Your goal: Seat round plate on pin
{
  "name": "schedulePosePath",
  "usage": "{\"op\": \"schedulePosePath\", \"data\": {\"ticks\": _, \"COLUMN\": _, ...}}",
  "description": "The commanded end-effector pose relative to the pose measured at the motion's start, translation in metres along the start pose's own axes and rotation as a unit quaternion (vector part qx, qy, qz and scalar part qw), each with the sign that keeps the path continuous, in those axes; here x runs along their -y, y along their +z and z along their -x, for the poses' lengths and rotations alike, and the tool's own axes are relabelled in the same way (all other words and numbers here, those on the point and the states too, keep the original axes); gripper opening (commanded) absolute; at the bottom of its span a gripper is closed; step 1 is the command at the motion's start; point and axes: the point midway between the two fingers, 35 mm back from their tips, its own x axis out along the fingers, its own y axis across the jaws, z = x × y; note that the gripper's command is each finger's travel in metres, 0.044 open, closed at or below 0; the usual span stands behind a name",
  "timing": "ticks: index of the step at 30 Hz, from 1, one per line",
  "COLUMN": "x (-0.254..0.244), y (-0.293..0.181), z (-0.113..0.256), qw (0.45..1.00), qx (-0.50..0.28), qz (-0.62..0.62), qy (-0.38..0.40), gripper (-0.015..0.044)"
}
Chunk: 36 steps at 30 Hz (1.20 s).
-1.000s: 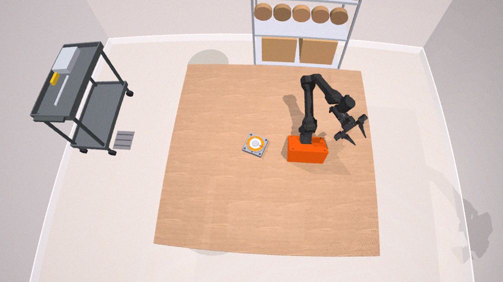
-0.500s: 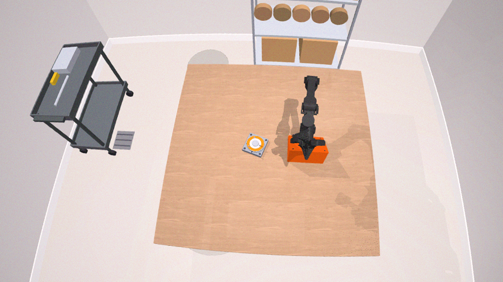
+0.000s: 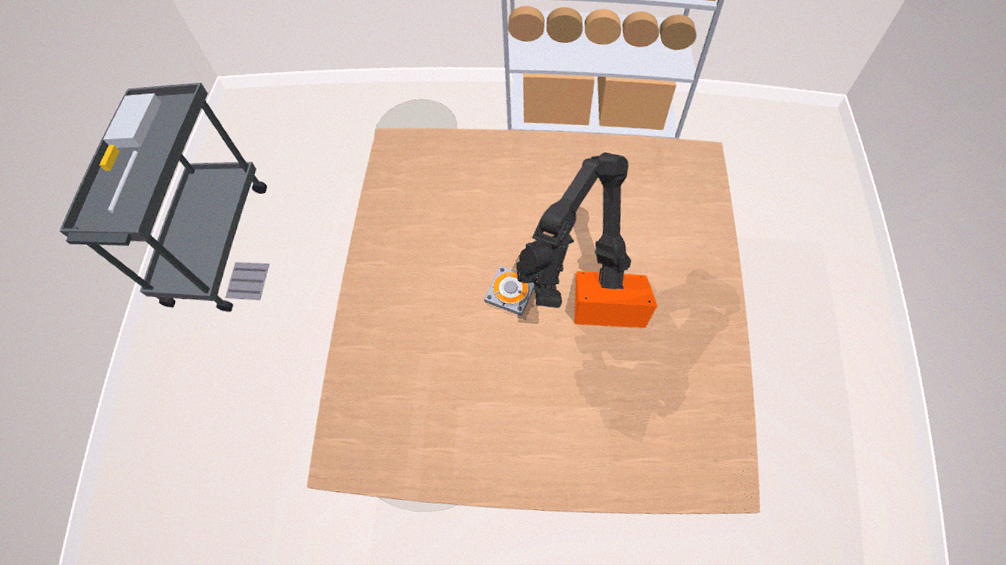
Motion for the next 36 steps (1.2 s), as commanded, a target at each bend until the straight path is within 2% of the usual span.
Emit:
{"op": "schedulePosePath", "data": {"ticks": 1, "x": 0.05, "y": 0.012, "z": -0.02, "qw": 0.996, "qx": -0.026, "qz": -0.022, "qy": -0.087, "gripper": 0.0}}
{"op": "schedulePosePath", "data": {"ticks": 4, "x": 0.105, "y": 0.016, "z": -0.036, "qw": 0.982, "qx": -0.068, "qz": -0.037, "qy": -0.175, "gripper": 0.0}}
{"op": "schedulePosePath", "data": {"ticks": 9, "x": 0.145, "y": 0.013, "z": -0.046, "qw": 0.965, "qx": -0.11, "qz": -0.041, "qy": -0.235, "gripper": 0.0}}
{"op": "schedulePosePath", "data": {"ticks": 16, "x": 0.147, "y": 0.012, "z": -0.051, "qw": 0.964, "qx": -0.112, "qz": -0.041, "qy": -0.239, "gripper": 0.0}}
{"op": "schedulePosePath", "data": {"ticks": 25, "x": 0.167, "y": 0.001, "z": -0.088, "qw": 0.964, "qx": -0.112, "qz": -0.041, "qy": -0.24, "gripper": 0.0}}
{"op": "schedulePosePath", "data": {"ticks": 36, "x": 0.159, "y": 0.003, "z": -0.094, "qw": 0.964, "qx": -0.112, "qz": -0.041, "qy": -0.239, "gripper": 0.0}}
